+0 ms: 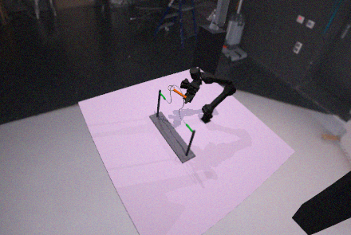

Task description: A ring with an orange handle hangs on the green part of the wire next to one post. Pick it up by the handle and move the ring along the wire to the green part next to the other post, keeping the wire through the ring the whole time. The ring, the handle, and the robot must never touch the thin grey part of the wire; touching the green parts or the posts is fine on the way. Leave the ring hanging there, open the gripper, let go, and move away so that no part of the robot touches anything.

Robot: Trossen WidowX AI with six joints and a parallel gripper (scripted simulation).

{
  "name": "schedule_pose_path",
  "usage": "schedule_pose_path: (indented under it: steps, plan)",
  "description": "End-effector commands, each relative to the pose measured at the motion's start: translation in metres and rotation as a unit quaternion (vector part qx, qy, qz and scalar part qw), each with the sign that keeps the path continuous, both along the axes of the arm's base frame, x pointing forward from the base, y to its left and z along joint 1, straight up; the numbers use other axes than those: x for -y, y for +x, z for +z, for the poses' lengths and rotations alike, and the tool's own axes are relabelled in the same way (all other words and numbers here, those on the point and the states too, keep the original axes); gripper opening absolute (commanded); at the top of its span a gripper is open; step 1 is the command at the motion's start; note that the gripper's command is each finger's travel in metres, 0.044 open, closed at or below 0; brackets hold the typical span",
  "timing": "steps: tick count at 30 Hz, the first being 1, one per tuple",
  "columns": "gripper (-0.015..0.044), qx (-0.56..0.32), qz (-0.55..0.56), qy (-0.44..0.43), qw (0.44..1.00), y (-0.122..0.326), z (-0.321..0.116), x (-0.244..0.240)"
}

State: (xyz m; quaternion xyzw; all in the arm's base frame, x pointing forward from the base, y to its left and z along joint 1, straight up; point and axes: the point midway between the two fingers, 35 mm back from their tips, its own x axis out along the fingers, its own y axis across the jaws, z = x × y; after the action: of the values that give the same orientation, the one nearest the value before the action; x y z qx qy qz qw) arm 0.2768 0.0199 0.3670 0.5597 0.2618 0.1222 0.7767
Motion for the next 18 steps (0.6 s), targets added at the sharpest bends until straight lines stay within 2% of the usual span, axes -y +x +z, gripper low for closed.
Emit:
schedule_pose_path:
  steps: [1,18]
  plan:
    - [-0.0150,0.003,-0.001,-0.025,1.000,0.0006,0.0011,0.0009]
    - [-0.0150,0.001,-0.003,-0.136,0.991,0.0006,-0.0058,0.0041]
